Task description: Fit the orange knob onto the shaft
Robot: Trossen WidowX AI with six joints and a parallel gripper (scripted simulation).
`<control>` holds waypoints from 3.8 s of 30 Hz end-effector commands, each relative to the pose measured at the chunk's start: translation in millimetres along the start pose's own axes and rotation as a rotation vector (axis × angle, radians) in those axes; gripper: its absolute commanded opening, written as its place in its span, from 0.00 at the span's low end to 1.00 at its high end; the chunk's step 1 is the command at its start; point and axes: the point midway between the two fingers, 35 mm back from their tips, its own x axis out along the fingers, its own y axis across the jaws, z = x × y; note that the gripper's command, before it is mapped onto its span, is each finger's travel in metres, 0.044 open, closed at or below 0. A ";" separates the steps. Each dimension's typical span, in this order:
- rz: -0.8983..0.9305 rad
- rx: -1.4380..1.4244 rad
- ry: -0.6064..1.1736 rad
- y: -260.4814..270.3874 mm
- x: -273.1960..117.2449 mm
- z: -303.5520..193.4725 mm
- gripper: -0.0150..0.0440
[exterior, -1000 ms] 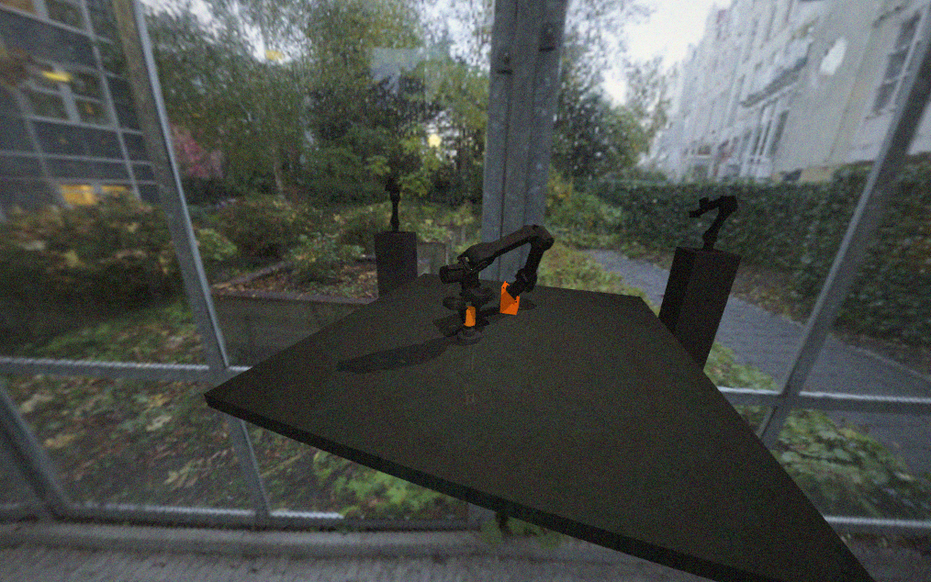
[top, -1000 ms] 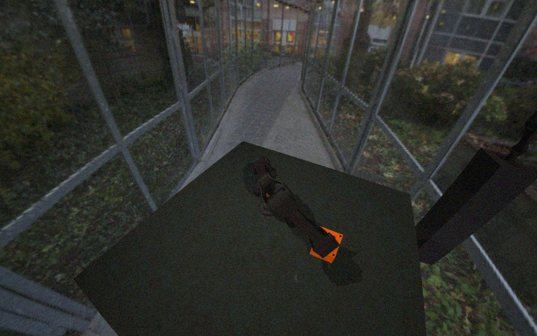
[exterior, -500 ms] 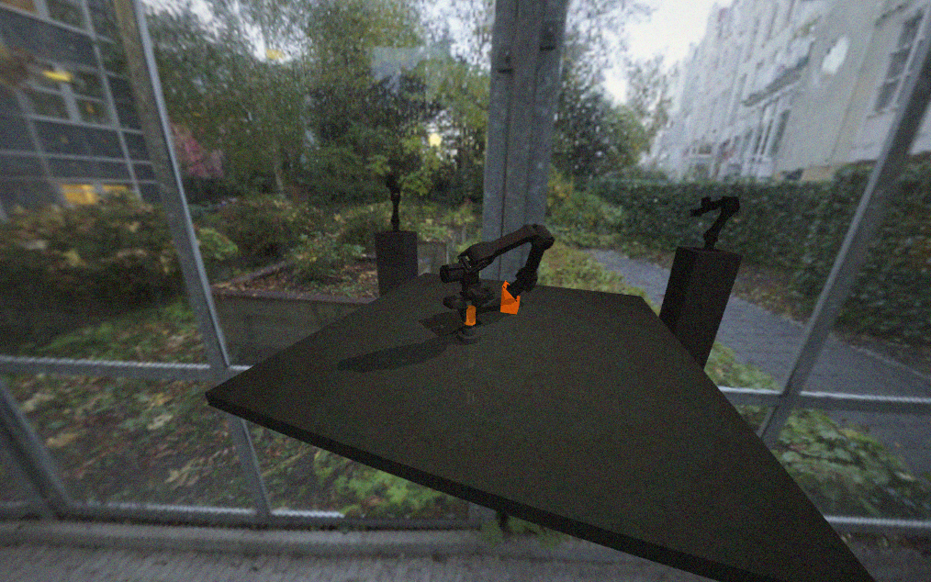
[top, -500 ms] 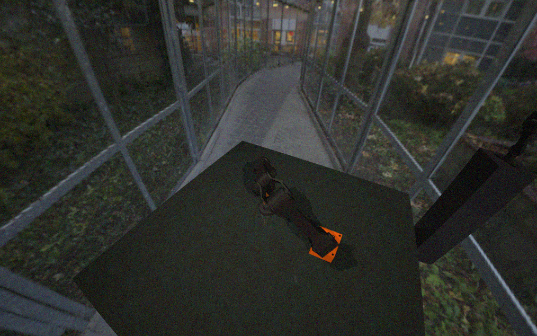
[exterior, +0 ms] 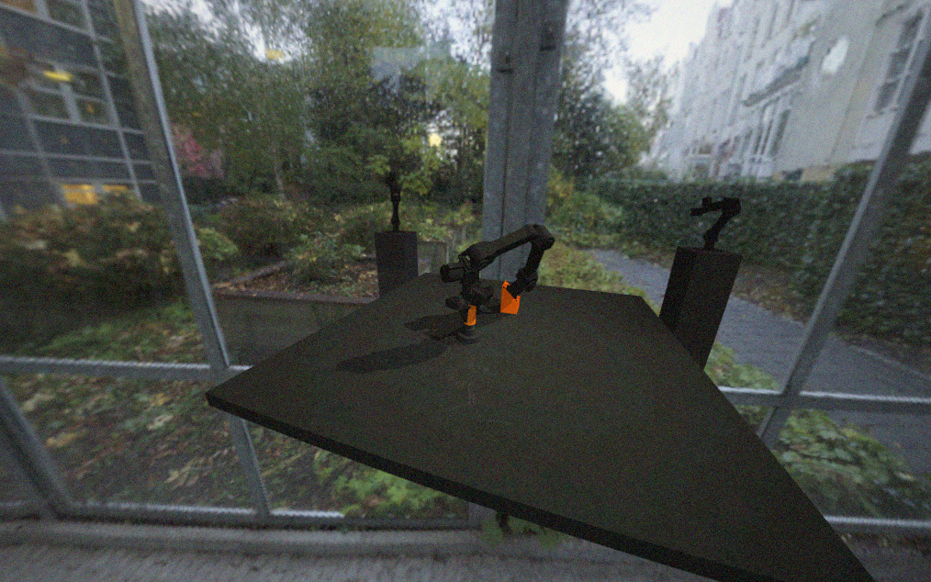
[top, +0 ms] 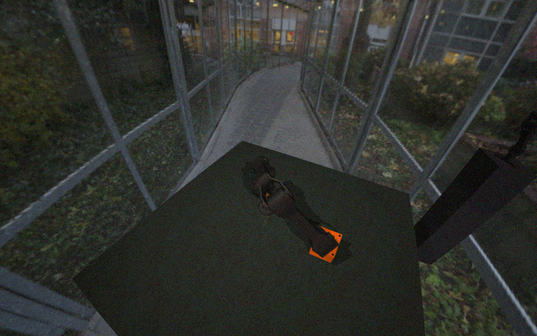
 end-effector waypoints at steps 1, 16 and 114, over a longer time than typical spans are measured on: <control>-0.005 -0.010 0.000 -0.6 -0.6 -1.1 0.25; -0.005 -0.010 0.000 0.7 3.1 -3.1 0.25; -0.005 -0.435 0.001 0.1 3.7 -2.6 0.25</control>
